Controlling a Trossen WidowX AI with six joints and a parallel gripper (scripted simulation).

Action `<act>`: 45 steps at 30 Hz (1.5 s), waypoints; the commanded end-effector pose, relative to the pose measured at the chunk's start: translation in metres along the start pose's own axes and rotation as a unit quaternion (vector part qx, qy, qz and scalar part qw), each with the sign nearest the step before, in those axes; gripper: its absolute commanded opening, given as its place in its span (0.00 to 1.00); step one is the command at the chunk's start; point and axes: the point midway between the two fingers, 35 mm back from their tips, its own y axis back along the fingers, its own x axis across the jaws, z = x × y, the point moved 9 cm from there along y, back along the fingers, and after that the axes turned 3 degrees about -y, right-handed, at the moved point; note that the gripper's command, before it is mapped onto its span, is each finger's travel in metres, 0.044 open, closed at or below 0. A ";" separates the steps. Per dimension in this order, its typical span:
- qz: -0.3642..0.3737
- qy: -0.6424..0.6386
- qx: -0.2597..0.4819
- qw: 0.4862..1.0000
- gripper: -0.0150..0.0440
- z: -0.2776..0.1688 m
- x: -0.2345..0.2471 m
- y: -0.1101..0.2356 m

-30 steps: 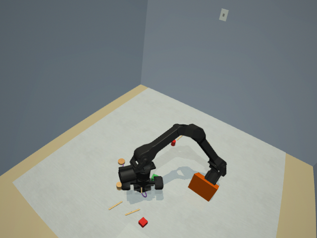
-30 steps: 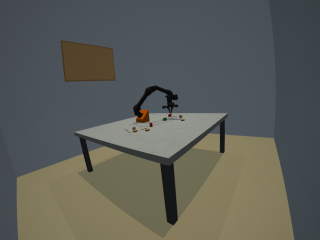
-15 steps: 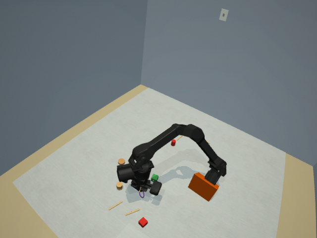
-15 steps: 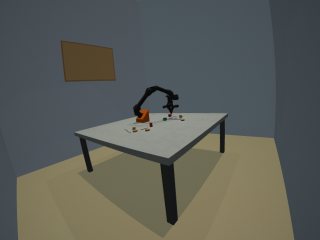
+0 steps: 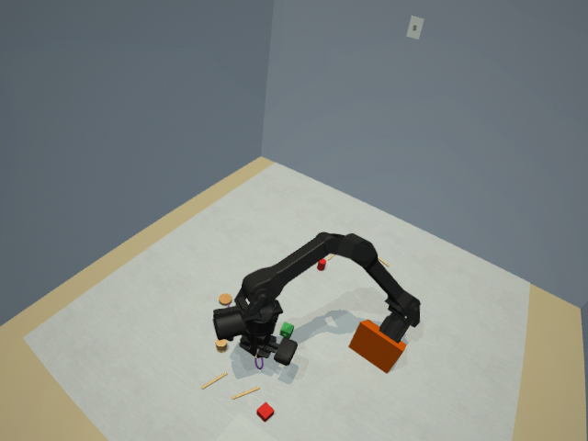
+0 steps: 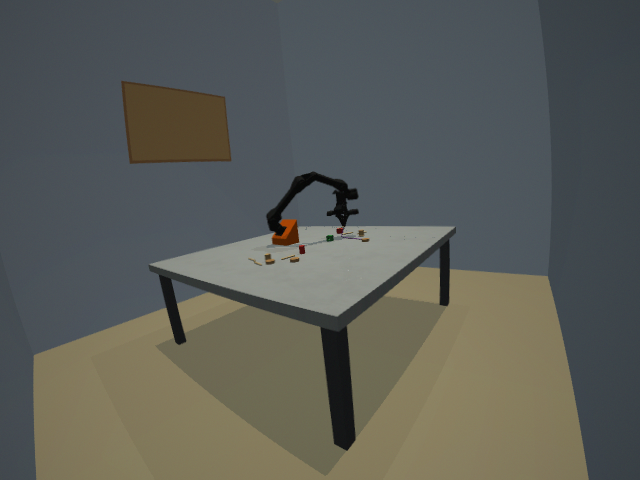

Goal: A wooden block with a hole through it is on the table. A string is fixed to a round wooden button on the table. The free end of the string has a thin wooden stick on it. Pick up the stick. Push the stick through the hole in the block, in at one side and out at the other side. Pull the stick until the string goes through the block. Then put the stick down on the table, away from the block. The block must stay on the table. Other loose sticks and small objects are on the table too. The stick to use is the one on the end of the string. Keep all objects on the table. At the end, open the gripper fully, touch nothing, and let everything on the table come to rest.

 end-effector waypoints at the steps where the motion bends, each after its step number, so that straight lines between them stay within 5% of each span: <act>1: 0.000 -0.001 0.002 1.000 0.25 -0.006 0.000 0.001; 45: 0.001 0.011 0.006 1.000 0.25 -0.057 -0.005 0.000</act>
